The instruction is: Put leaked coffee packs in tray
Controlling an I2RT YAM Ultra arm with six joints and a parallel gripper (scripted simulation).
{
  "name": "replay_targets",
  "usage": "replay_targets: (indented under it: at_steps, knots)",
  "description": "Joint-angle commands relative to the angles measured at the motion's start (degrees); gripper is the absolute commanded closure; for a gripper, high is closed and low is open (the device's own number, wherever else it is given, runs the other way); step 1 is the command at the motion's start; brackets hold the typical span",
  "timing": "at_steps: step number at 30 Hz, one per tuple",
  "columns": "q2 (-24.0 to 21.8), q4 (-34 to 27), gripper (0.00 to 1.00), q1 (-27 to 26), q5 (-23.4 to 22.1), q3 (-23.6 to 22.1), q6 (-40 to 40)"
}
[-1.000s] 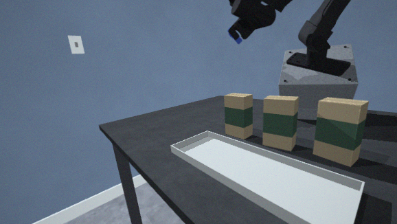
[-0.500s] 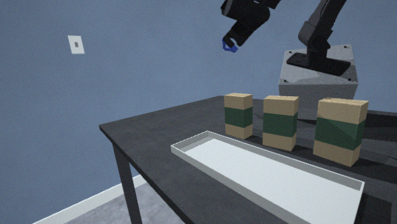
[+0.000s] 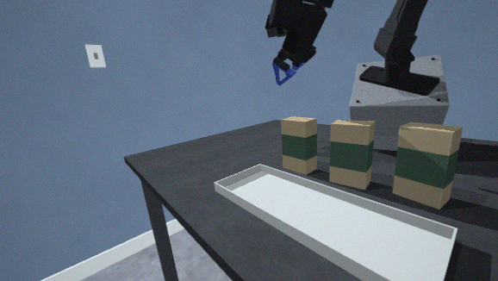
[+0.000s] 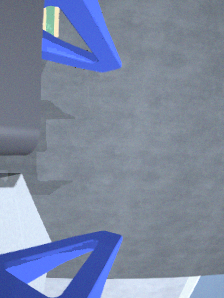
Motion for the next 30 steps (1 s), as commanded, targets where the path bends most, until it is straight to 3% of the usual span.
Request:
replay_targets:
  at_steps: [1,3,5,17,20,24,30]
  knots:
    - [1.82,-3.88,0.00,0.00,-8.67,3.29,3.24]
    - [1.82,-3.88,0.00,0.00,-8.67,3.29,3.24]
    - [3.59,-6.23,0.00,0.62,-15.88,5.51,5.39]
    - [9.79,-13.25,0.00,1.00,-38.19,12.64,11.94]
    - [10.13,-13.43,0.00,0.98,-38.99,12.85,12.04]
    - [11.79,-14.99,0.00,0.89,-44.58,14.44,13.47]
    - [11.03,-15.21,0.00,0.94,-45.46,14.64,13.47]
